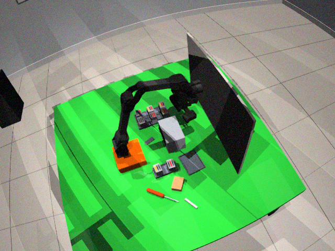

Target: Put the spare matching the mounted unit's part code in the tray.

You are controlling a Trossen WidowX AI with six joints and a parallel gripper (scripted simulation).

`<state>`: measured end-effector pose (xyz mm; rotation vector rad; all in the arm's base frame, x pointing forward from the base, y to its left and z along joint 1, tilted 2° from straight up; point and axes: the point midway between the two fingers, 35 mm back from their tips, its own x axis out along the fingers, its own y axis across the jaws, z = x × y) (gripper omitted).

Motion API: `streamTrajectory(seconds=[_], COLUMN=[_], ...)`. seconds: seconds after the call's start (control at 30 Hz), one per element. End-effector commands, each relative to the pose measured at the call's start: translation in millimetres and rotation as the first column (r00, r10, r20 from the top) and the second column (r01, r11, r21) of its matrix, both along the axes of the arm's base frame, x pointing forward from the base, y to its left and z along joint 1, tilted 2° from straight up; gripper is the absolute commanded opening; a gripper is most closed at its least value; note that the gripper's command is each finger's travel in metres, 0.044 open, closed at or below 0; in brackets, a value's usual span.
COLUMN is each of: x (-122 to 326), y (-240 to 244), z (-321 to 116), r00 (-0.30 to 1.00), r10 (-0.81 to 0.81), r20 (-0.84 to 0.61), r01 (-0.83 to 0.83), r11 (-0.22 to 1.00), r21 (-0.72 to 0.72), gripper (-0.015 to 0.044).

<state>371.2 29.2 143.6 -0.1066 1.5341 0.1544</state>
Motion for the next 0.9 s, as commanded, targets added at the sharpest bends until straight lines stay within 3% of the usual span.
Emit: streamTrajectory(seconds=[0.0,0.1,0.23,0.4,0.53,0.7,0.87], x=[-17.9,-42.3,-84.0,-138.1,-140.3,-141.6,-143.4], y=[56.6,103.5,157.8,203.8,205.2,206.4,206.2], z=[4.8,5.4,5.5,4.9,4.9,-19.6,-35.4], r00=[0.954,0.820,0.526,0.116,0.099,0.099,0.099], r10=[0.299,0.572,0.850,0.993,0.995,0.995,0.995], r20=[0.018,0.024,0.029,0.028,0.028,0.028,0.028], r01=[-0.299,-0.572,-0.849,-0.992,-0.993,-0.993,-0.993], r11=[0.954,0.820,0.527,0.117,0.101,0.101,0.101], r21=[-0.007,-0.018,-0.035,-0.054,-0.055,-0.055,-0.054], gripper=[0.0440,0.0440,0.0440,0.0440,0.0440,0.0309,0.0300])
